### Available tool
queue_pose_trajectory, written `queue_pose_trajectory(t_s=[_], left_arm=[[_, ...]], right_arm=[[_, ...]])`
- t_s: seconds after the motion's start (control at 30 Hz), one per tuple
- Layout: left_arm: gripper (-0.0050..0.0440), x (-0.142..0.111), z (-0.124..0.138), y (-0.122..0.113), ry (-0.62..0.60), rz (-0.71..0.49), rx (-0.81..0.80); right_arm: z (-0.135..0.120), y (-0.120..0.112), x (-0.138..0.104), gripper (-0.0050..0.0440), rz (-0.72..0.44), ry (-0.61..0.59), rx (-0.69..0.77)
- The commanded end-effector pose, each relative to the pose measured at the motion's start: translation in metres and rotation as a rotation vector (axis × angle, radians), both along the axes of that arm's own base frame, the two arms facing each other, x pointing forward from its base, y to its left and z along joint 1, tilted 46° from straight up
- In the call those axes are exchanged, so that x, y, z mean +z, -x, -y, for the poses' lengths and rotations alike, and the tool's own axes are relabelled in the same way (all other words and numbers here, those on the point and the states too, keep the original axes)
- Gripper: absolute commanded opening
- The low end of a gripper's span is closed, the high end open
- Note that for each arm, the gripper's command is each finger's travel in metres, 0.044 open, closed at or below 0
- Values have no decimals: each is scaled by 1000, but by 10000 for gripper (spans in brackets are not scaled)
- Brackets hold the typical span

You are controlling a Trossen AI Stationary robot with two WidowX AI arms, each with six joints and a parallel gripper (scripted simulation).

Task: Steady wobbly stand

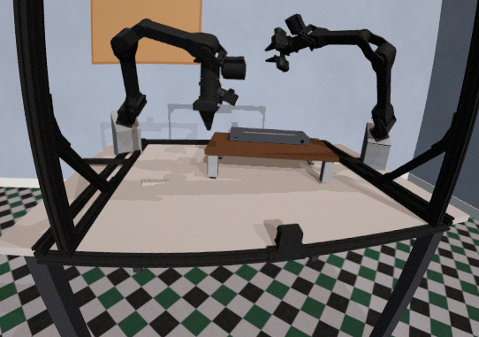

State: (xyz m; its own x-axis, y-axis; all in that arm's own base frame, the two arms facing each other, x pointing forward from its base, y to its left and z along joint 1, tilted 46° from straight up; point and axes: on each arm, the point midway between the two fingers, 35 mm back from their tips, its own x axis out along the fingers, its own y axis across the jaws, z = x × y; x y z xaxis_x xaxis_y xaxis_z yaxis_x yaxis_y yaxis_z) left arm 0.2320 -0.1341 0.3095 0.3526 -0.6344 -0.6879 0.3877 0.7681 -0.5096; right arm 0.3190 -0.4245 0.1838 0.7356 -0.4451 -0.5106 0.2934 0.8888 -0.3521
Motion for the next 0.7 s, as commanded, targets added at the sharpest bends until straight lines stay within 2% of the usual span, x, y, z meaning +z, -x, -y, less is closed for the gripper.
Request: queue_pose_trajectory(t_s=[0.0,0.13,0.17,0.33,0.5,0.67], left_arm=[[0,0,0,0,0,0,0],[0,0,0,0,0,0,0],[0,0,0,0,0,0,0],[0,0,0,0,0,0,0],[0,0,0,0,0,0,0],[0,0,0,0,0,0,0]], right_arm=[[-8,1,-42,241,-62,-73,33],[-8,1,-42,241,-62,-73,33],[-10,2,-48,241,-72,-92,32],[-39,12,-118,241,-182,-248,110],[-77,27,-178,241,-276,-410,192],[-77,27,-178,241,-276,-410,192]])
